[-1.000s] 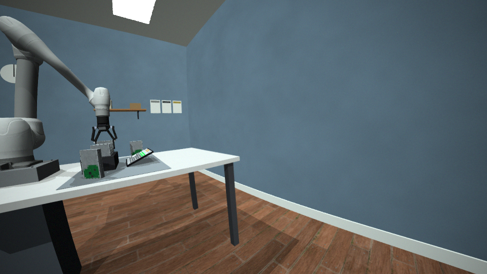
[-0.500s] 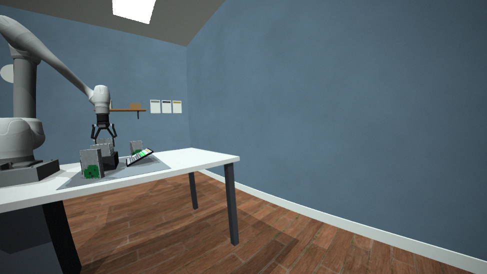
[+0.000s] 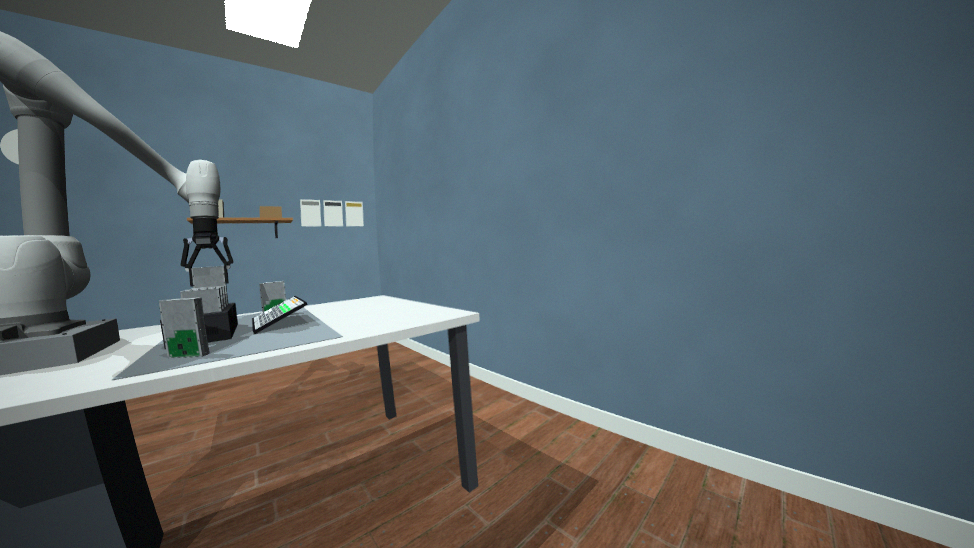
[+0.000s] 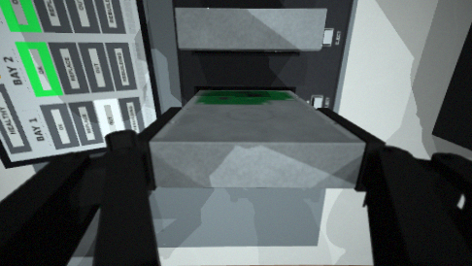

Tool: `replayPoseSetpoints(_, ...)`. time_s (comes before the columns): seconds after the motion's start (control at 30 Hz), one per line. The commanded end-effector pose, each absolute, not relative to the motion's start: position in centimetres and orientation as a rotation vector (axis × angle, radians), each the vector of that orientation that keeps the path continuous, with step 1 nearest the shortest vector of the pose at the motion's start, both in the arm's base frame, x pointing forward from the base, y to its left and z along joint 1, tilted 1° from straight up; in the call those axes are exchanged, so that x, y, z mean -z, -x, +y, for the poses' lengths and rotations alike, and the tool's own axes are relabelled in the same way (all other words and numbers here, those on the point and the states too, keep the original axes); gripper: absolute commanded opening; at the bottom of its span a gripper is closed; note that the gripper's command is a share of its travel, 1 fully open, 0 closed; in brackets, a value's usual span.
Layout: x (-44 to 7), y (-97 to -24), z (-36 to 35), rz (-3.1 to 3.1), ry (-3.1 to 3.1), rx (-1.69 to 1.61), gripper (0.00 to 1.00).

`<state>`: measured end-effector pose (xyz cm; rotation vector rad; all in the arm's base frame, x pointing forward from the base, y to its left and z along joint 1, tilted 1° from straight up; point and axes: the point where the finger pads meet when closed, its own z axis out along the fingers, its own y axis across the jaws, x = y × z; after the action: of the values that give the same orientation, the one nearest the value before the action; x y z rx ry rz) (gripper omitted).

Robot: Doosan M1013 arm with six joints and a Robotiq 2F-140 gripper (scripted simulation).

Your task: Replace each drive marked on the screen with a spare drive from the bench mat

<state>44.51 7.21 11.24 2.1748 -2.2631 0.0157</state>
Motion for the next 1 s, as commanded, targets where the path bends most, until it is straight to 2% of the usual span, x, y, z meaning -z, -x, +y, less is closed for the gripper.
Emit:
replayPoseSetpoints(0.0, -11.8, -44.5, 7.2, -2.264, -2.175, -0.016, 0.1)
replayPoseSetpoints(0.97, -19.7, -44.5, 7.3, -2.264, -2.175, -0.016, 0.1)
